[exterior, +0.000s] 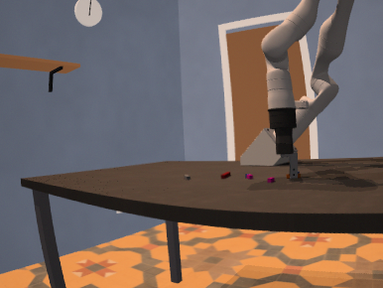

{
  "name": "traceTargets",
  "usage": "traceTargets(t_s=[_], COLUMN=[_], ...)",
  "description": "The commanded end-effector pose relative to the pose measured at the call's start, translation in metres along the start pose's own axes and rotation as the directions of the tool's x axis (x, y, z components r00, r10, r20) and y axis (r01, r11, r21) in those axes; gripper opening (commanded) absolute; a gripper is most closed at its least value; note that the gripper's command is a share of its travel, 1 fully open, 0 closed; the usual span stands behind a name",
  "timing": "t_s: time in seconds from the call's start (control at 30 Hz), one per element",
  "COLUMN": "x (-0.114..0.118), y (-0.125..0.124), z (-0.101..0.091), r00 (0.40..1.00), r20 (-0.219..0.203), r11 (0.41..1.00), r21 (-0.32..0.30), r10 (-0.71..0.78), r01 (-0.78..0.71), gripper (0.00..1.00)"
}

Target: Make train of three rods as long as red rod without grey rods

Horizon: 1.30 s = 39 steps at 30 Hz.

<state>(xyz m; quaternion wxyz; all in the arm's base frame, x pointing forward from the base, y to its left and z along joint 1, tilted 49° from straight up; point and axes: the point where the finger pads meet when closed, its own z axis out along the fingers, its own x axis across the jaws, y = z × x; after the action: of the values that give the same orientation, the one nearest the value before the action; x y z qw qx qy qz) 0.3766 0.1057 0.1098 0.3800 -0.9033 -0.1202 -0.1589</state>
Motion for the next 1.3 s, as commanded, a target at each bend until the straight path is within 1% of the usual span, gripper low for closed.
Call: traceTargets(t_s=[0.0,0.67,0.8,0.9,1.03,1.1,1.27], x=[0.0,0.0,0.0,0.0,0.0,0.0,0.0], y=[0.0,0.0,0.0,0.0,0.0,0.0,0.0], z=[-0.001,-0.001,-0.004,-0.013,-0.034,-0.034,-0.066], r00=[1.0,1.0,1.0,1.0,1.0,1.0,1.0], r20=[-0.001,-0.001,-0.001,-0.001,-0.001,-0.001,-0.001], r11=[1.0,1.0,1.0,1.0,1.0,1.0,1.0], r21=[-0.001,-0.001,-0.001,-0.001,-0.001,-0.001,-0.001], r10=[0.0,0.0,0.0,0.0,0.0,0.0,0.0], r01=[0.0,0.0,0.0,0.0,0.0,0.0,0.0], gripper=[0.24,0.24,0.24,0.24,0.24,0.24,0.24])
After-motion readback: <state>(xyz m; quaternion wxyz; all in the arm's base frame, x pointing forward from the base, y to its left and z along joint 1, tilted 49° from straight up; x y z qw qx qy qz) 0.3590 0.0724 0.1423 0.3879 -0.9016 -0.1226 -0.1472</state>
